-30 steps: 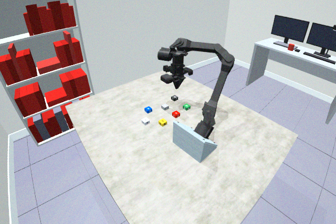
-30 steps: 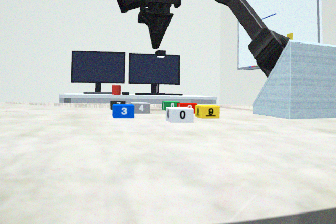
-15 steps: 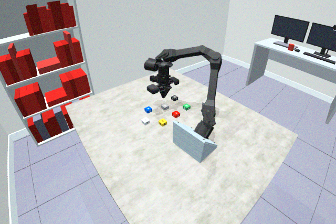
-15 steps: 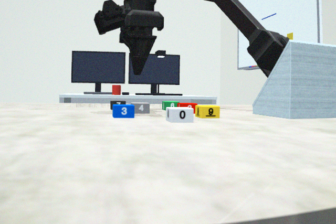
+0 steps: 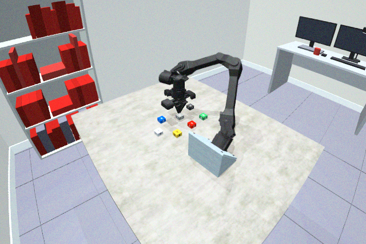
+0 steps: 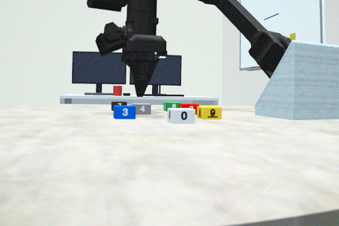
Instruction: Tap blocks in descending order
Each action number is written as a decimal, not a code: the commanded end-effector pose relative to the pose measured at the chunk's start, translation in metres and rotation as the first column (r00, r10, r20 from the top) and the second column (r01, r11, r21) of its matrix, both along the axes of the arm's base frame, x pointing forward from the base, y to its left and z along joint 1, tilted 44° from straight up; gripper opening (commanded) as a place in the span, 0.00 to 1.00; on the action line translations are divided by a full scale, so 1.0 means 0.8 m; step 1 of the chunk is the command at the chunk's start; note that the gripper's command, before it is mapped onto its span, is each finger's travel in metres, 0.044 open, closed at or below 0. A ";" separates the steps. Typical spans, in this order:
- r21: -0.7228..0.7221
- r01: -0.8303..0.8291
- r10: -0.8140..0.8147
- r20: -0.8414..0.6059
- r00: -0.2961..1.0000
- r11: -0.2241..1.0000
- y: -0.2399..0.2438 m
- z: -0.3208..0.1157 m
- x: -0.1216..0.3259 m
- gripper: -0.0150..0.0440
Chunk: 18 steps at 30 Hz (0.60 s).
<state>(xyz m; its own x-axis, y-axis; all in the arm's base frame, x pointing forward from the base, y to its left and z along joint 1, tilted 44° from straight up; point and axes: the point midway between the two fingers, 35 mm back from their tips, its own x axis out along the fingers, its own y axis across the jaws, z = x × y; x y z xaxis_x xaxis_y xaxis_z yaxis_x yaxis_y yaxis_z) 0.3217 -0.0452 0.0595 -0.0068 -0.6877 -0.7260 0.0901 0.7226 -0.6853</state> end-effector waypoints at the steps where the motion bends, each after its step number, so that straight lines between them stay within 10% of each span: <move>1: -0.004 -0.002 0.002 -0.003 1.000 1.000 -0.006 -0.005 -0.001 0.29; 18: -0.003 -0.002 0.002 -0.002 1.000 1.000 0.008 0.010 -0.001 0.29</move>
<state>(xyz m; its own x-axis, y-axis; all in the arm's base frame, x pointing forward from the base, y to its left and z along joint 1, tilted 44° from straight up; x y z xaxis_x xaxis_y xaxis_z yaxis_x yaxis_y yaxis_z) 0.3180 -0.0514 0.0556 -0.0194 -0.6927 -0.7209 0.0837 0.7174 -0.6916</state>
